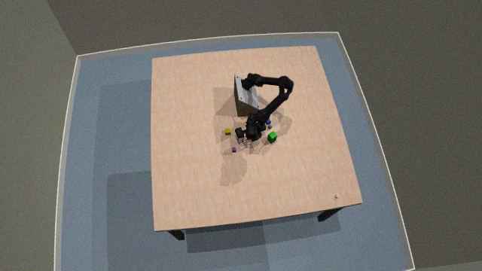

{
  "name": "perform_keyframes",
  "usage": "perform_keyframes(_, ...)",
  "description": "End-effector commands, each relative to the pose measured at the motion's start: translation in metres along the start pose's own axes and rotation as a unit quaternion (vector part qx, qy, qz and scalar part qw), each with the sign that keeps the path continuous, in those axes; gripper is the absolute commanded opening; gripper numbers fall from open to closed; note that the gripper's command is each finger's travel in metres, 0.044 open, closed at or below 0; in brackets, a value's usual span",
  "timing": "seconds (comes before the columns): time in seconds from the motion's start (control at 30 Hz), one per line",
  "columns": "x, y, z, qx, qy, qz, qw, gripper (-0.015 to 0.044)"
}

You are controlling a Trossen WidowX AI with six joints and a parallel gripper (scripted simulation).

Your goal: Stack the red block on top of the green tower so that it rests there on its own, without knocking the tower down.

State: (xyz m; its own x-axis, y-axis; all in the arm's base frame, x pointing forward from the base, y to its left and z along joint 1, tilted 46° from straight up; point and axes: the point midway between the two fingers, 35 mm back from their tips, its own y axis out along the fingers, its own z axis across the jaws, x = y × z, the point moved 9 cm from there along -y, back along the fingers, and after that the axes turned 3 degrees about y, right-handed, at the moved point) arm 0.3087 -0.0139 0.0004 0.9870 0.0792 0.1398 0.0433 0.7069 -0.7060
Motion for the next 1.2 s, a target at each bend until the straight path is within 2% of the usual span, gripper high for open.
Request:
perform_keyframes(0.0,-0.003,0.007,0.0,0.003,0.005,0.002,1.0,0.044)
perform_keyframes(0.7,-0.004,0.019,0.001,0.004,0.005,0.002,1.0,0.044)
perform_keyframes(1.03,-0.004,0.019,0.001,0.004,0.005,0.002,1.0,0.0177)
perform_keyframes(1.17,-0.004,0.019,0.001,0.004,0.005,0.002,1.0,0.0151)
